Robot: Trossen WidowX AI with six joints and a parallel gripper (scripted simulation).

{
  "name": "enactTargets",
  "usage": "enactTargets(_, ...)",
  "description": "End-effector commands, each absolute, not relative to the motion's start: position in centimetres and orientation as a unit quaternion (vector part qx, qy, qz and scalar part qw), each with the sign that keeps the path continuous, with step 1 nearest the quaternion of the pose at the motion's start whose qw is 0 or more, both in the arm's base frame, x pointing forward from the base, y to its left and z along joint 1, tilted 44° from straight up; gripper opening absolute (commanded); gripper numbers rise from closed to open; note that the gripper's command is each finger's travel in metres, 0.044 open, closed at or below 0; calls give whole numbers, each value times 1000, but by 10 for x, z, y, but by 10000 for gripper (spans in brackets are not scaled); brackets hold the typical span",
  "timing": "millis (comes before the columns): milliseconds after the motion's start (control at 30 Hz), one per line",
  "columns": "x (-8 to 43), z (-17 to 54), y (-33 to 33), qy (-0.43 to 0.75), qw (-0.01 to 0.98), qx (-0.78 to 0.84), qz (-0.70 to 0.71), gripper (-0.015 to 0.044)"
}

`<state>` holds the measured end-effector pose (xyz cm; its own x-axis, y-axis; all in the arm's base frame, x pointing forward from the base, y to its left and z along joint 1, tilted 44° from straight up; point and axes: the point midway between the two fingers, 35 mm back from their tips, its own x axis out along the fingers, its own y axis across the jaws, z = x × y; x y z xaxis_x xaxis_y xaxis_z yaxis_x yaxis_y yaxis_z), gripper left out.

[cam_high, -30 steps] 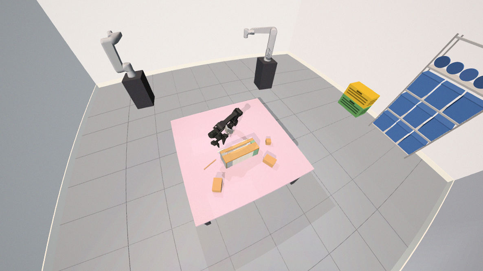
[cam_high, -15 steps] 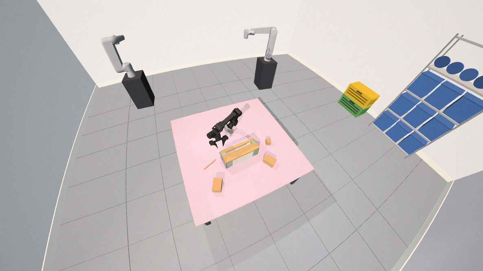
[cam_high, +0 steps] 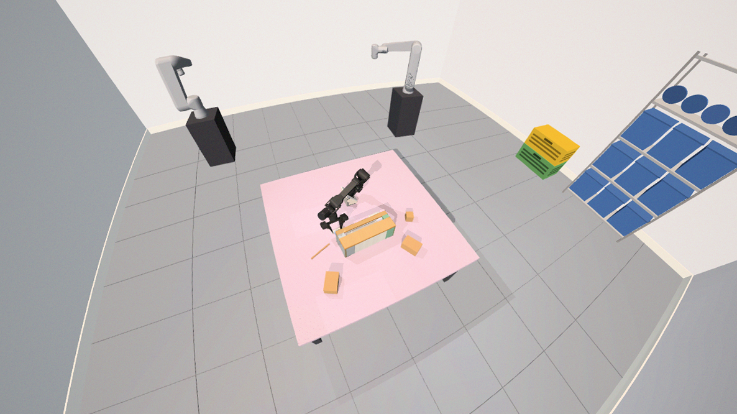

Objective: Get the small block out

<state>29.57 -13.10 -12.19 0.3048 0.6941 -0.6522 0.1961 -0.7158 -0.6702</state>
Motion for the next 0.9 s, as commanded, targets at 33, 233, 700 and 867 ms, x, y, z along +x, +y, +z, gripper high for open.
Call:
enactTargets(33,294,-128,-124,-290,246,-769,515,285)
enactTargets(233,294,-135,-116,-290,246,-769,515,285)
enactTargets(700,291,-150,-100,-290,246,-768,515,285)
enactTargets(867,290,-154,-94,-290,246,-768,514,285)
